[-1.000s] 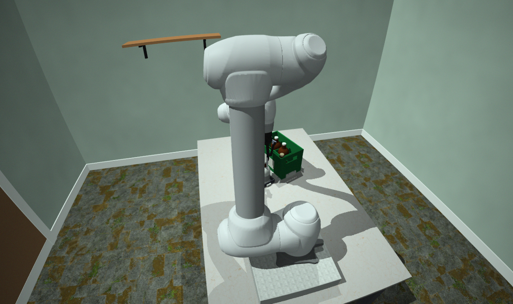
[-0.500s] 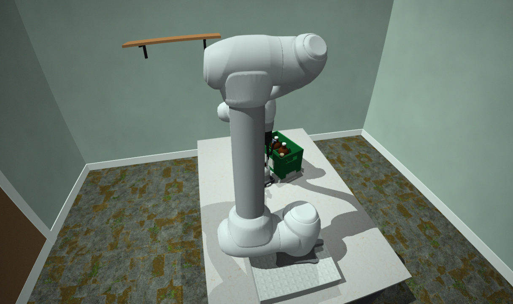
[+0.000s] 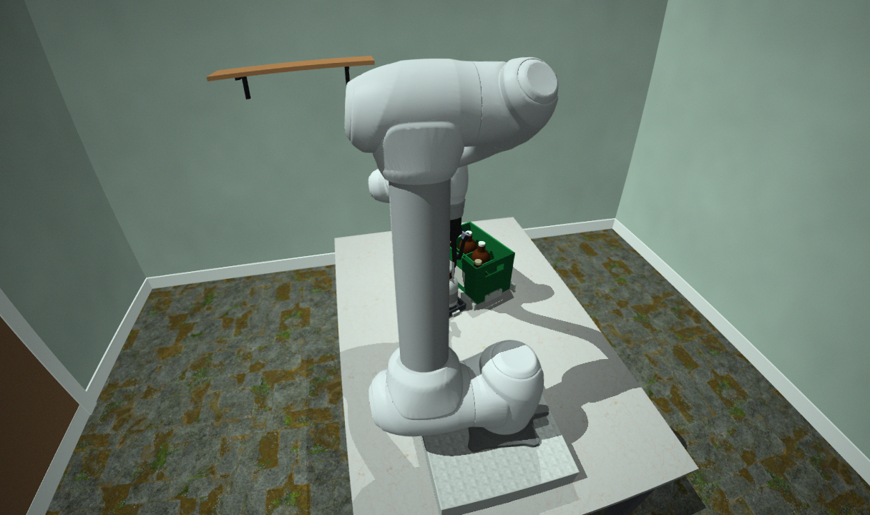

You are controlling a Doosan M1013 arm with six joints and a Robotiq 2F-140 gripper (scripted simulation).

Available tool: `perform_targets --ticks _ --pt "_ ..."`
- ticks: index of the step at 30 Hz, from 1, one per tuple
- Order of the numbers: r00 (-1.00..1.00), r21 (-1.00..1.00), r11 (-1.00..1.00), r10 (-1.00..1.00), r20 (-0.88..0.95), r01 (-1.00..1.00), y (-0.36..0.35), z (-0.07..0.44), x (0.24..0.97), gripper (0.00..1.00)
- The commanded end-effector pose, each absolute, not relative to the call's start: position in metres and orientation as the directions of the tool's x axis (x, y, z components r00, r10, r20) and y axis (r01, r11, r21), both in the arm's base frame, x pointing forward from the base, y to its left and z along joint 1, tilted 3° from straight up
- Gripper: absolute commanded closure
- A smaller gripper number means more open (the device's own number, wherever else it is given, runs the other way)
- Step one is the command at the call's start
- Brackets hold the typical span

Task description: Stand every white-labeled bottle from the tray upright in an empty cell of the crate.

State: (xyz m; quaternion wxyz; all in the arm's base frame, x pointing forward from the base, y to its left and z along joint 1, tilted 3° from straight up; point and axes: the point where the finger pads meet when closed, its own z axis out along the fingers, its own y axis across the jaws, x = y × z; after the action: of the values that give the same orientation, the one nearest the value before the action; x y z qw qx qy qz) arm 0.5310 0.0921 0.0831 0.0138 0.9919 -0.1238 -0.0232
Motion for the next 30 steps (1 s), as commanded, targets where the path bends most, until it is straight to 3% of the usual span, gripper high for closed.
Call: perform_targets --ticks 1,30 --pt "0.968 0.033 -0.969 -0.246 -0.043 -0.245 0.092 0.086 0.531 1.0" --pt "0.968 0.033 -0.969 -0.246 -0.043 -0.245 0.093 0.103 0.533 1.0"
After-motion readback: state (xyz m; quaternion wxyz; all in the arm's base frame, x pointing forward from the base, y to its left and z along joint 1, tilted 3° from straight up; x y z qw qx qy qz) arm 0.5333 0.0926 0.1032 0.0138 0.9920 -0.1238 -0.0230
